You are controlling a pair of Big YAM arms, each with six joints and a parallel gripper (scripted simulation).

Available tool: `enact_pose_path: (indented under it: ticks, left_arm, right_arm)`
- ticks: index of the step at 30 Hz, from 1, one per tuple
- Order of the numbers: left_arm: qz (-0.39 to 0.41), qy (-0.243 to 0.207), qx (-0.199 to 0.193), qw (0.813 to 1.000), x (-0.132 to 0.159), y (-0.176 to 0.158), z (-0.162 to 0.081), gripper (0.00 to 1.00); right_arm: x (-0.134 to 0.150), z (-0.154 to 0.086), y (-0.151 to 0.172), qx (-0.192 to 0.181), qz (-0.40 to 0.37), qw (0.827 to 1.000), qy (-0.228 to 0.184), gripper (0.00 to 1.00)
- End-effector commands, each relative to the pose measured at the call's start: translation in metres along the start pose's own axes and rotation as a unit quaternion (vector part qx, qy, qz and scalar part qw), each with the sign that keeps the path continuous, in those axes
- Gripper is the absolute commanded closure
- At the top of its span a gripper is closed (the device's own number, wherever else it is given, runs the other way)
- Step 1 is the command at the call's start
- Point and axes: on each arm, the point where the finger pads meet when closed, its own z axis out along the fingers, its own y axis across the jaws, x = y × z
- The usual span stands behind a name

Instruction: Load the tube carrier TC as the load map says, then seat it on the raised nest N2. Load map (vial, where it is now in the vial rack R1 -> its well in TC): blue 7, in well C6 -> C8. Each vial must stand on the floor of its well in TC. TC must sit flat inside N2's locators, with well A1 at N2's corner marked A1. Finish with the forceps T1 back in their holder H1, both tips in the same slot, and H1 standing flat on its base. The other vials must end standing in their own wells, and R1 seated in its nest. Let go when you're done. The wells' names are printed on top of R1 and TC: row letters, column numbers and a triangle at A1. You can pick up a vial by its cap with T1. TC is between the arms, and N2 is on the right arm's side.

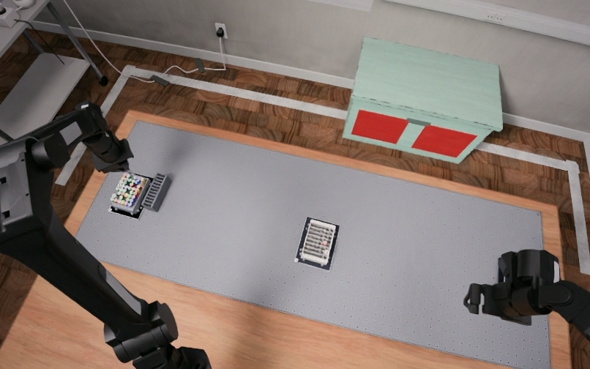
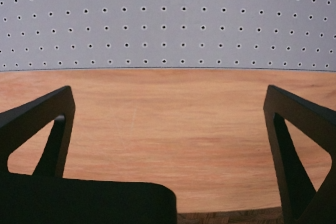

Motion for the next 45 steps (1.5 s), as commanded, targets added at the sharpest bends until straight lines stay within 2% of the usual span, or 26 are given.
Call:
enact_pose_path:
  ticks: [1,45]
  left_arm:
    - [-0.001,-0.013,0.006,1.0,-0.001,-0.012,-0.006,0.91]
    - [-0.003,-0.017,0.008,1.0,0.04,-0.06,-0.011,0.91]
  right_arm:
    - [-0.01,-0.005,-0.003,0.0,0.007,1.0,-0.011,0.0]
    - [-0.01,-0.005,-0.003,0.0,0.007,1.0,-0.011,0.0]
